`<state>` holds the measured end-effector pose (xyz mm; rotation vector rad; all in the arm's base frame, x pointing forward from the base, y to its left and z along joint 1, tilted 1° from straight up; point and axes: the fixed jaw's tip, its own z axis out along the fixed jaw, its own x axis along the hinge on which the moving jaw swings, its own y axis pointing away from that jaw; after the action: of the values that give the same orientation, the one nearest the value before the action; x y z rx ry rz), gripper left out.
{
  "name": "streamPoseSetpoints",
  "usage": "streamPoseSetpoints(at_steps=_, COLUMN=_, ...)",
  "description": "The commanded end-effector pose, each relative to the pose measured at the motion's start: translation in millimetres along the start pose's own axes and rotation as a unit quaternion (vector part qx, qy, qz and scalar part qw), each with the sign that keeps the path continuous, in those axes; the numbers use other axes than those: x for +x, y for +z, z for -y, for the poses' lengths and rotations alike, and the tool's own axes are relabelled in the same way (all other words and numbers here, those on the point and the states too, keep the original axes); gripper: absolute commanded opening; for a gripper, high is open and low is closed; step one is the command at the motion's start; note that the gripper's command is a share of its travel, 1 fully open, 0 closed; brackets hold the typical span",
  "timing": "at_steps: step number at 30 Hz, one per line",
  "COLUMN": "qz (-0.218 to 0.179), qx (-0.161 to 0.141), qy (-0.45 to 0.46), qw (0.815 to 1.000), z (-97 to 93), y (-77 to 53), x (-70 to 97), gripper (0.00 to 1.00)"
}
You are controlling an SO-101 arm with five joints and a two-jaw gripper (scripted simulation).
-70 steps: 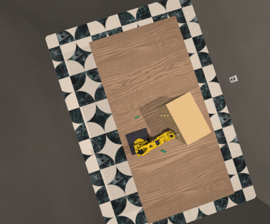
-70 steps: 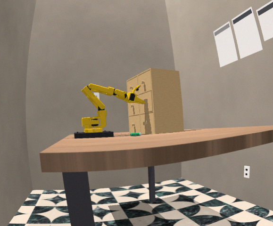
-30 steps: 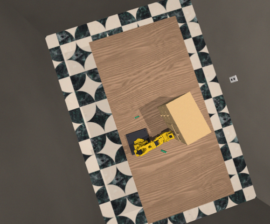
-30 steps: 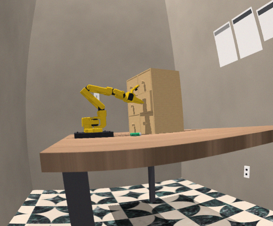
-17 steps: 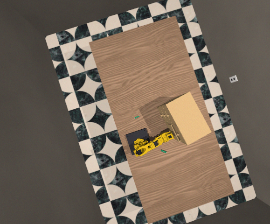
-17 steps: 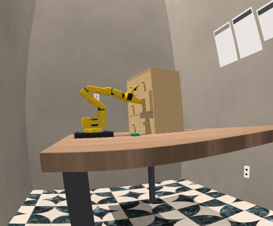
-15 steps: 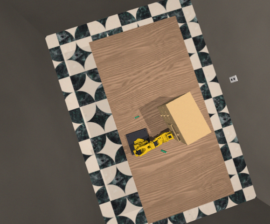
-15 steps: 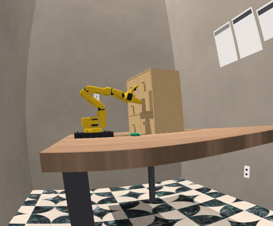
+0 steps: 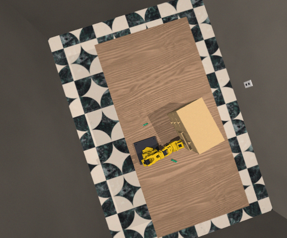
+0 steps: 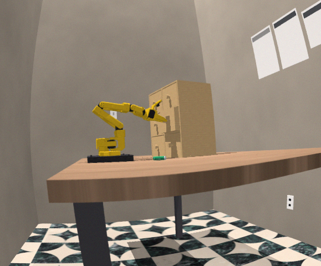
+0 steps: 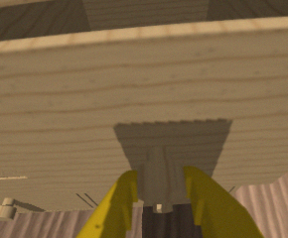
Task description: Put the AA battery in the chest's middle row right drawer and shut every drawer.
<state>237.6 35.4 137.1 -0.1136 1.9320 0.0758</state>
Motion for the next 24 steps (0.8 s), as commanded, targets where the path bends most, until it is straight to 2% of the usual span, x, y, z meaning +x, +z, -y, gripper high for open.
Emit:
streamPoseSetpoints(at_steps=1, qz=0.004, qx=-0.001, qy=-0.004, qw=1.000, z=-0.6, y=-2.6, x=-0.8, gripper=0.00)
streamPoseSetpoints(at_steps=24, qz=0.004, qx=-0.001, qy=-0.003, qw=1.000, z=-0.3, y=-11.1, x=2.4, gripper=0.00)
